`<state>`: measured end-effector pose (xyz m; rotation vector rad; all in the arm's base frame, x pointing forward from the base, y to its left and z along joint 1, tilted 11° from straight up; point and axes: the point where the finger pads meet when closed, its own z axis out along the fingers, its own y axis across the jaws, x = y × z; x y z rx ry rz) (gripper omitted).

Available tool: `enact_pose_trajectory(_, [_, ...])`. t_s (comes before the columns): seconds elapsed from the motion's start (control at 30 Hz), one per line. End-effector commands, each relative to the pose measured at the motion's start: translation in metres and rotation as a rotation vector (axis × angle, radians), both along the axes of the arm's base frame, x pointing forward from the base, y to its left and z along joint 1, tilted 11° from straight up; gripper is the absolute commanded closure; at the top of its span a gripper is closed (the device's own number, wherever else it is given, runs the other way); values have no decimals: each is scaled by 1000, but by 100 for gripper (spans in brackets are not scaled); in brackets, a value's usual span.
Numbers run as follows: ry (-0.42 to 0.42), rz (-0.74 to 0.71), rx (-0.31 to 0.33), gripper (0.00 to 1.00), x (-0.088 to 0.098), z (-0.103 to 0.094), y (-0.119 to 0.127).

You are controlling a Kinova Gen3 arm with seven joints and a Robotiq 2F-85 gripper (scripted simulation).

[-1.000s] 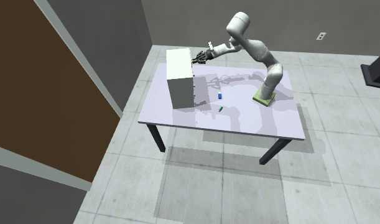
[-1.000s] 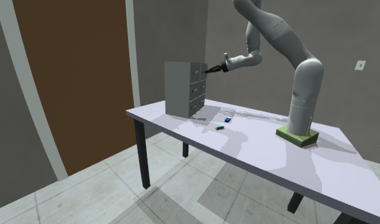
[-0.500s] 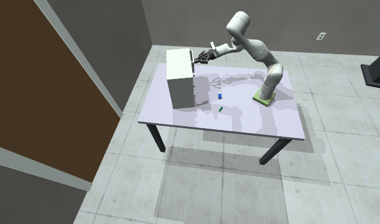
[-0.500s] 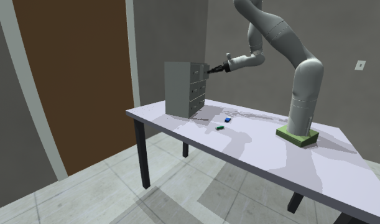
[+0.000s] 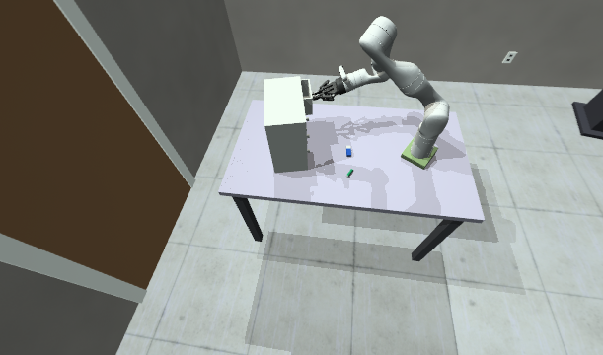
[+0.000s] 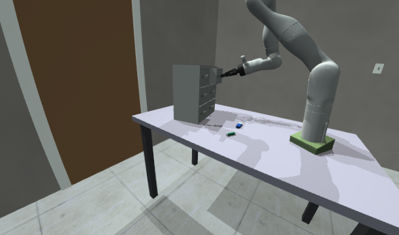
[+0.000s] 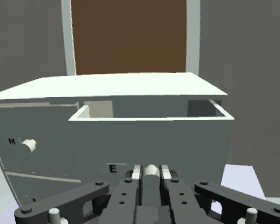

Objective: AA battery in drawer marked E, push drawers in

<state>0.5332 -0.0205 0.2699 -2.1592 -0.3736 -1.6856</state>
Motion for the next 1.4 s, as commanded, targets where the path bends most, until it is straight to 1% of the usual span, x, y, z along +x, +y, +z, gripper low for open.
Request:
enact_pose_trajectory(0.0, [-1, -6, 1, 87, -3, 0, -4])
enact_pose_trajectory(0.4, [-1, -6, 1, 87, -15, -2, -9])
enact_pose_trajectory(0.83, [-1, -6, 1, 87, -20, -2, -11])
enact_pose_trajectory(1.37, [-1, -6, 1, 87, -21, -3, -12])
